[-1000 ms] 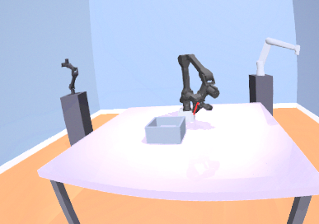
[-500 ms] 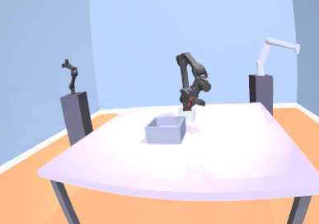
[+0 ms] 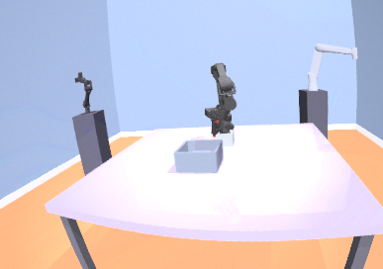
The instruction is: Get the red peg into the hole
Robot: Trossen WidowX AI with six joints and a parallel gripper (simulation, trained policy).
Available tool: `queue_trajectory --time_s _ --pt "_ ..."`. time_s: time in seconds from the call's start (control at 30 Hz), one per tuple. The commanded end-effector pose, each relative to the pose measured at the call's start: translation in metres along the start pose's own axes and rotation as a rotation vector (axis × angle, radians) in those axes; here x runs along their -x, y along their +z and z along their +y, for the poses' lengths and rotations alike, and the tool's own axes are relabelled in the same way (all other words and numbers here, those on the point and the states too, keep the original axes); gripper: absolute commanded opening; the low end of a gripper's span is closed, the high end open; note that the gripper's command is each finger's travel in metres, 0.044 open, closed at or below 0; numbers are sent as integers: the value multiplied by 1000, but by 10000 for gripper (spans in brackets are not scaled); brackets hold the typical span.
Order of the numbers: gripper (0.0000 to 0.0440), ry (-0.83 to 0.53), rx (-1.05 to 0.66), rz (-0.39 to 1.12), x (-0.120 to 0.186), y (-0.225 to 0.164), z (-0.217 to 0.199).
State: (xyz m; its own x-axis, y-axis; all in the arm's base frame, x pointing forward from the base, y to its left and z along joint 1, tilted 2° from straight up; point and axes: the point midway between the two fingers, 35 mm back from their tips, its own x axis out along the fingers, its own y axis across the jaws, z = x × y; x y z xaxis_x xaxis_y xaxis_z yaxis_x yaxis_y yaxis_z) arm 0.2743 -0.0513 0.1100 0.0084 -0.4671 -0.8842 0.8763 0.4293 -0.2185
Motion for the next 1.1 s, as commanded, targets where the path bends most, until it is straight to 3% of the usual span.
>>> queue_trajectory --time_s 0.0,0.47,0.77,0.83,1.03,1.07 --pt "0 12 -25 1 -9 17 2" --pt "0 74 -14 35 -50 62 8" --pt "3 126 63 74 -78 68 17" --pt "25 134 88 90 -84 65 18" --pt "159 151 131 132 -100 62 22" --pt "161 152 144 131 -101 64 22"
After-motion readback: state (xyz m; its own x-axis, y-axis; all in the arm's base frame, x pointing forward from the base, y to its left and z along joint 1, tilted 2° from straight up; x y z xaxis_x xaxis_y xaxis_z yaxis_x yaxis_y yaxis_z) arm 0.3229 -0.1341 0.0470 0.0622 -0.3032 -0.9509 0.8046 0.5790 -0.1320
